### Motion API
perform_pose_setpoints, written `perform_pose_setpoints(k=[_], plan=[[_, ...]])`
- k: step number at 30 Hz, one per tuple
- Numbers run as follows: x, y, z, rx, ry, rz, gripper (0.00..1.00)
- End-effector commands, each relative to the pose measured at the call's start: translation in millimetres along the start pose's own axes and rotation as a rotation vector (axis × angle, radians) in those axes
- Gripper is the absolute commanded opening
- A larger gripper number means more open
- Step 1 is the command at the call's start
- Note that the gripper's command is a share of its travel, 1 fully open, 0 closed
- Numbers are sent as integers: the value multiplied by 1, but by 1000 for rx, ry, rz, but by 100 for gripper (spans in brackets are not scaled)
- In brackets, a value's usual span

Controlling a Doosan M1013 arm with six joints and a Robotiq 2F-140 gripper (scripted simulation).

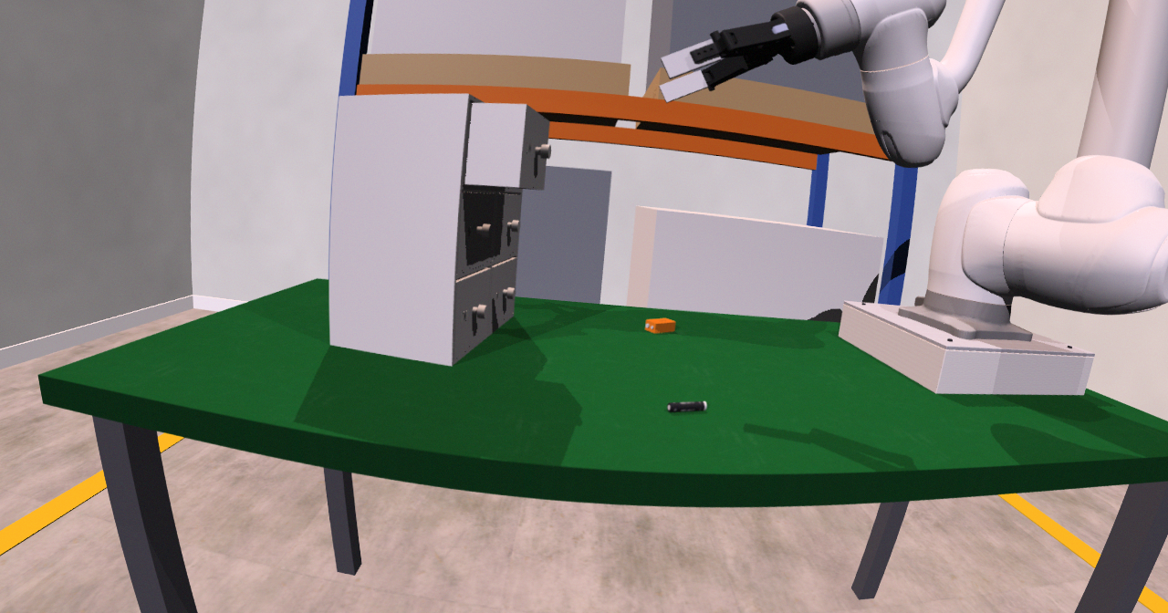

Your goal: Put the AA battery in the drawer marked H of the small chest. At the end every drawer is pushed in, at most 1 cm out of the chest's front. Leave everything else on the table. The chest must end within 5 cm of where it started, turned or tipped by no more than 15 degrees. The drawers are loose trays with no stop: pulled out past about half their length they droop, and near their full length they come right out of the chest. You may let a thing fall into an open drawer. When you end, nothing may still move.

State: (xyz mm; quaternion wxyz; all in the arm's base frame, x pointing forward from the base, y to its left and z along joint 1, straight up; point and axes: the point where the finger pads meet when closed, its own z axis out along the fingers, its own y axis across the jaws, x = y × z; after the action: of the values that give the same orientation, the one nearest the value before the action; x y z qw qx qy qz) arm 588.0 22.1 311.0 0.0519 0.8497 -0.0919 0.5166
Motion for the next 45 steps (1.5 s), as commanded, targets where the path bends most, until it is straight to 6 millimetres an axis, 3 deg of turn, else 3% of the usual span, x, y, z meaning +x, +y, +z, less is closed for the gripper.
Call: perform_pose_setpoints(k=[1,19,39,45], plan=[[1,0,-1,-9,-57,-2,100],[7,0,-4,-8,-260,-1,100],[24,0,-13,-8,-833,1,100],[27,0,-14,-8,-928,1,100]])
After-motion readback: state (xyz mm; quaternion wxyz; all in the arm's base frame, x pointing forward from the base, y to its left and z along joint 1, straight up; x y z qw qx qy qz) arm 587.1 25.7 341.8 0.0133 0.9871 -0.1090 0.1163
